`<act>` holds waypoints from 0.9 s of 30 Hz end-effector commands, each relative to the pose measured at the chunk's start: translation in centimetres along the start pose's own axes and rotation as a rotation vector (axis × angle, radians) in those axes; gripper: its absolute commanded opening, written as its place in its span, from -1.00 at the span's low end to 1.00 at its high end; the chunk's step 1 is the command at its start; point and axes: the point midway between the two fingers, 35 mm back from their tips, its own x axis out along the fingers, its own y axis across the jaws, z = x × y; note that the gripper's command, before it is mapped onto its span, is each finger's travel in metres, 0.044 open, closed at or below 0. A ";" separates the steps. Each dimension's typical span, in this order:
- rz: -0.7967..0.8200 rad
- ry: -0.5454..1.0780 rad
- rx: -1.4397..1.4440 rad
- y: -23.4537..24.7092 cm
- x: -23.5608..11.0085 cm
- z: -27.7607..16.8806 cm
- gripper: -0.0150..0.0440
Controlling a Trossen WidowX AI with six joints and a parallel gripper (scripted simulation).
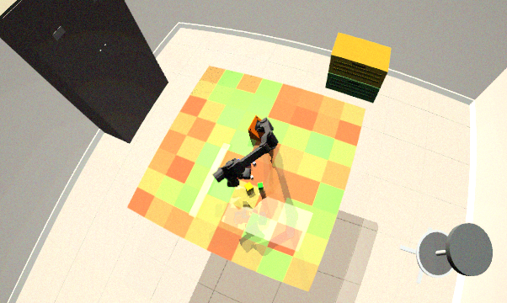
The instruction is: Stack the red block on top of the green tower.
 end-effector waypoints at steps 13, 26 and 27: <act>0.016 -0.009 -0.001 11.4 -0.1 1.8 -0.49; 0.024 -0.010 -0.002 13.6 2.0 1.5 -0.49; 0.025 -0.010 -0.002 13.6 2.3 1.4 -0.49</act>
